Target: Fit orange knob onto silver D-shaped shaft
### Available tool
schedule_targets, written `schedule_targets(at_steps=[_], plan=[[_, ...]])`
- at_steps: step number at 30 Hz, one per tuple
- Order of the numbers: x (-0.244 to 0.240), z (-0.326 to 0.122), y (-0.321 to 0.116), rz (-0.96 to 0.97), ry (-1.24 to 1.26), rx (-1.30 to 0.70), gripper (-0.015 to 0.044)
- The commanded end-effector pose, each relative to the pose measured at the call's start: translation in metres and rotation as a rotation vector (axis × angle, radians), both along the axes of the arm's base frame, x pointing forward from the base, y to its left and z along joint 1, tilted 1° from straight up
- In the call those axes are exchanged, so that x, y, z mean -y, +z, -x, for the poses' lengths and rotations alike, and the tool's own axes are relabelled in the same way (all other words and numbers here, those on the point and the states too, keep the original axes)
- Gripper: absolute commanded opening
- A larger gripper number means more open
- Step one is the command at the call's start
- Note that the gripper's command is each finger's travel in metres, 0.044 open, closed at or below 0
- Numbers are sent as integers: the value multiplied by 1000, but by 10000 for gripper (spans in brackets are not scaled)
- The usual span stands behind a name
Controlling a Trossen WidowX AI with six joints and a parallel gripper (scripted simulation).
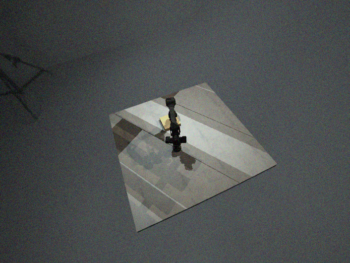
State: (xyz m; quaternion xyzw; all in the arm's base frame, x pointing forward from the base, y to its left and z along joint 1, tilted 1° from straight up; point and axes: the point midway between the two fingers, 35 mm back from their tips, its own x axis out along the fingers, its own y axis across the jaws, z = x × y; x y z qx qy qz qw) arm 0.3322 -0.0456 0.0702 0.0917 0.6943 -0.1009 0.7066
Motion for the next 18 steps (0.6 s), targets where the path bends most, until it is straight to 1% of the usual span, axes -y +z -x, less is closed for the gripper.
schedule_targets(at_steps=[1, 18], plan=[[0, 1, -1, 0, -101, 1, 0], [0, 0, -4, 0, -111, 1, 0]])
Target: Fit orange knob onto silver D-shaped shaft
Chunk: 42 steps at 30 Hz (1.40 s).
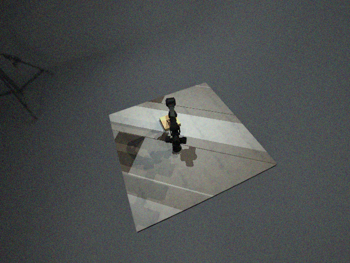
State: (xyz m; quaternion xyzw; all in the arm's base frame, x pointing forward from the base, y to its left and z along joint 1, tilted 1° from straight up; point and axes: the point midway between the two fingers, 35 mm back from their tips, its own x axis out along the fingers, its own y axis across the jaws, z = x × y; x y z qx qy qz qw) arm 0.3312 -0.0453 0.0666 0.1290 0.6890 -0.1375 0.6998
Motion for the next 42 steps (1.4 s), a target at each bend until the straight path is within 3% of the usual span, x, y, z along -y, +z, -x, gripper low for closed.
schedule_targets(at_steps=[1, 11, 18, 42], plan=[[1, -1, 0, 2, -5, 2, 0], [0, -1, 4, 2, -14, 2, 0], [0, 0, 2, 0, -214, 5, 0], [0, 0, -1, 0, -214, 5, 0]])
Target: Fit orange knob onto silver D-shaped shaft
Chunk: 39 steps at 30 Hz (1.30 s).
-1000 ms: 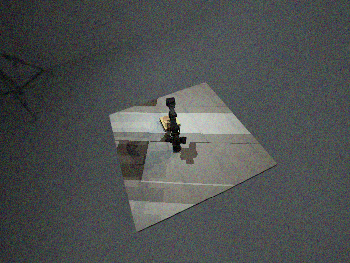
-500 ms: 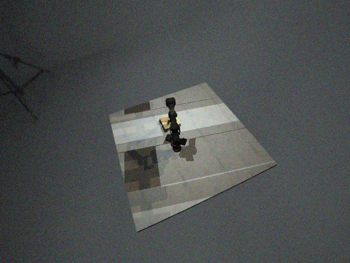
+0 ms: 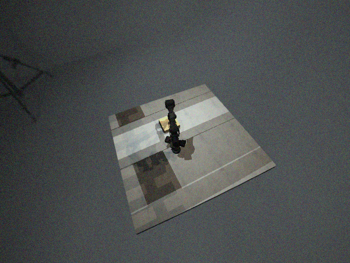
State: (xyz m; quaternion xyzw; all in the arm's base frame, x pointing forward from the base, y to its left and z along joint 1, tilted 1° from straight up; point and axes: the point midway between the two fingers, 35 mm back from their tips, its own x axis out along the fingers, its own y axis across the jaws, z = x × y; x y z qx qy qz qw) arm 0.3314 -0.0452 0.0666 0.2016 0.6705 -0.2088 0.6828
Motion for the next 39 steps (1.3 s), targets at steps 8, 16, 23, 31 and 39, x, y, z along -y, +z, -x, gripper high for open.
schedule_targets(at_steps=[8, 16, 23, 31, 39], plan=[[0, 0, 4, 2, -5, 1, 0], [0, 0, 2, -1, -214, 5, 0], [0, 0, 0, -1, -214, 5, 0], [0, 0, 0, -1, -214, 5, 0], [0, 0, -1, -1, -214, 5, 0]])
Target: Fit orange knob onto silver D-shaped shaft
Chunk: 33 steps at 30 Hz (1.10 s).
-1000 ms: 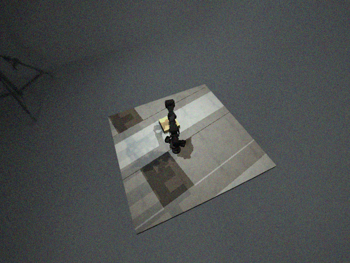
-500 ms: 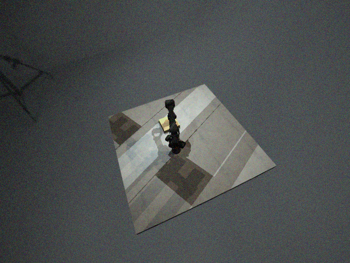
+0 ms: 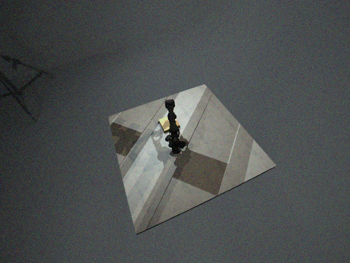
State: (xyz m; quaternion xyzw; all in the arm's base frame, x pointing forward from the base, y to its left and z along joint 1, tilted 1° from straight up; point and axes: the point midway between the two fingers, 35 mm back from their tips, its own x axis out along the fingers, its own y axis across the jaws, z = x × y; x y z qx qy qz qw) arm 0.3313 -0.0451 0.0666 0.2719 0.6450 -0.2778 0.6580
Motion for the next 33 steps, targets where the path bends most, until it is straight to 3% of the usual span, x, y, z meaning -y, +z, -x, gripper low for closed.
schedule_targets(at_steps=[1, 11, 18, 33], plan=[[1, 0, -1, 2, -5, 1, 0], [0, -1, 5, 2, -14, 1, 0], [0, -1, 2, -1, -214, 5, 0], [0, -1, 0, -1, -214, 5, 0]])
